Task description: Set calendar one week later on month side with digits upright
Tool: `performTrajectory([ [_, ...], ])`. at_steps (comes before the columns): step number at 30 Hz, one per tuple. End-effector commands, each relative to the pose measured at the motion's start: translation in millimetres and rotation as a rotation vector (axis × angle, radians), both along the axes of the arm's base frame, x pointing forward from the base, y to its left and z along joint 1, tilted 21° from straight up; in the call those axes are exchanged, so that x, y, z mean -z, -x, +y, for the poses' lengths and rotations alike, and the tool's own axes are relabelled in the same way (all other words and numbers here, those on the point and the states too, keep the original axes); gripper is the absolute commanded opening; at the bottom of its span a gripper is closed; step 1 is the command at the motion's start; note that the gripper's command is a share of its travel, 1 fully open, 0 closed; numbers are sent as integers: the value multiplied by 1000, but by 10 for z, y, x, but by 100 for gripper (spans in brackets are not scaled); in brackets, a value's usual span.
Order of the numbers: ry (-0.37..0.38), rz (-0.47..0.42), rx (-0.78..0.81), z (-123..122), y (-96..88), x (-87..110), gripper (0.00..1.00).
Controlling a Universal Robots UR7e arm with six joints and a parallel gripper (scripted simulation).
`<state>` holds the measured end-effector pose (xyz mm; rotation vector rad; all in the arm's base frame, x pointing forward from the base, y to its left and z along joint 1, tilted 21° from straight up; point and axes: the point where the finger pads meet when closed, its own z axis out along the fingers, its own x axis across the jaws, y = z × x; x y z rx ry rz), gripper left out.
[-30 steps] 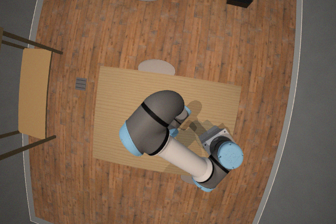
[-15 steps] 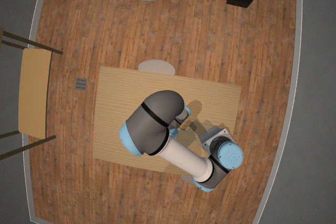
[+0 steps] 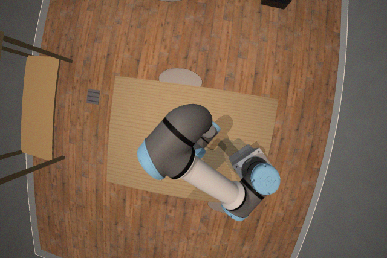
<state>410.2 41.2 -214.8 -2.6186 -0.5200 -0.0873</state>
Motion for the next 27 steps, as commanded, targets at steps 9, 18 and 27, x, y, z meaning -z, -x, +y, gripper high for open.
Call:
performTrajectory([
  [9, 2, -2, 1, -15, -11, 0, 57],
  [18, 2, -2, 1, -15, -11, 0, 69],
  [27, 2, -2, 1, -15, -11, 0, 81],
])
